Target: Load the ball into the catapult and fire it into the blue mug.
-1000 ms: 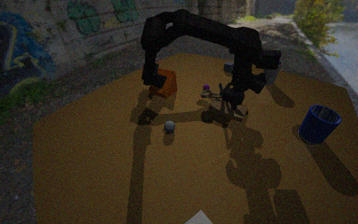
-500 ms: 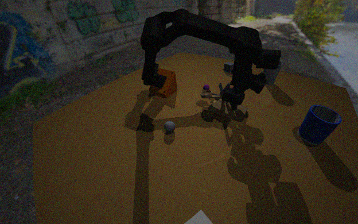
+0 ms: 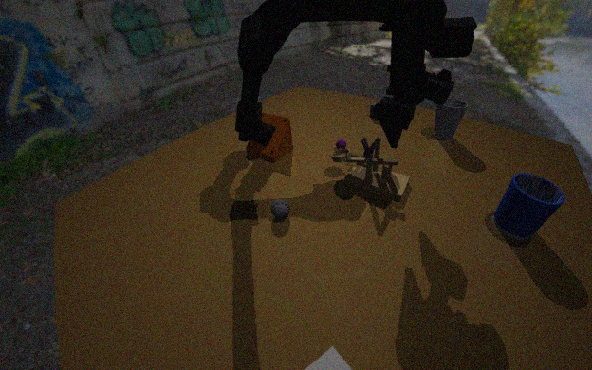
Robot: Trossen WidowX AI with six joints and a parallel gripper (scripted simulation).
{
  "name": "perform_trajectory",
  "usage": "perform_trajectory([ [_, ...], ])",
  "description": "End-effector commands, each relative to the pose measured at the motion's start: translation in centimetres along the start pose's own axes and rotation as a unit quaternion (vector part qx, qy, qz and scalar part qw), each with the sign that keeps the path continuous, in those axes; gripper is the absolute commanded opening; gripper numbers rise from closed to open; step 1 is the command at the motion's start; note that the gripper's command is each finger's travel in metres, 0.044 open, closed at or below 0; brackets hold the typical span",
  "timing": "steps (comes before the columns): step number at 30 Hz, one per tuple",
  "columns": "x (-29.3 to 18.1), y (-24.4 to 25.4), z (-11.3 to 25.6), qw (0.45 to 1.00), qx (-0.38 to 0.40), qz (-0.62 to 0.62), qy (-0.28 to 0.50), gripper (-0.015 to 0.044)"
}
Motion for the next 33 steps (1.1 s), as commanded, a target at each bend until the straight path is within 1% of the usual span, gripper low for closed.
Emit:
perform_trajectory([
  [1, 0.0, -0.2, -1.0, 1.0, -0.005, 0.001, 0.012, 0.044],
  [4, -0.5, -0.3, 0.1, 1.0, -0.007, 0.003, 0.014, 0.044],
  [5, -0.5, -0.3, -0.1, 1.0, -0.007, 0.003, 0.014, 0.044],
  [10, -0.6, -0.4, -4.4, 1.0, -0.008, 0.003, 0.014, 0.044],
  [17, -0.6, -0.4, -4.8, 1.0, -0.008, 0.003, 0.014, 0.044],
  [33, -0.5, -0.4, -7.4, 1.0, -0.008, 0.003, 0.013, 0.044],
])
Point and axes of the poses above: the point midway between the two fingers, 35 mm back from their tips, its own z axis back along the fingers, its own y axis across the jaws, x = y × z, the point moved 3 cm from there along z, back along the fingers, and after that the axes turned 4 degrees about -z, right-handed, at the moved point
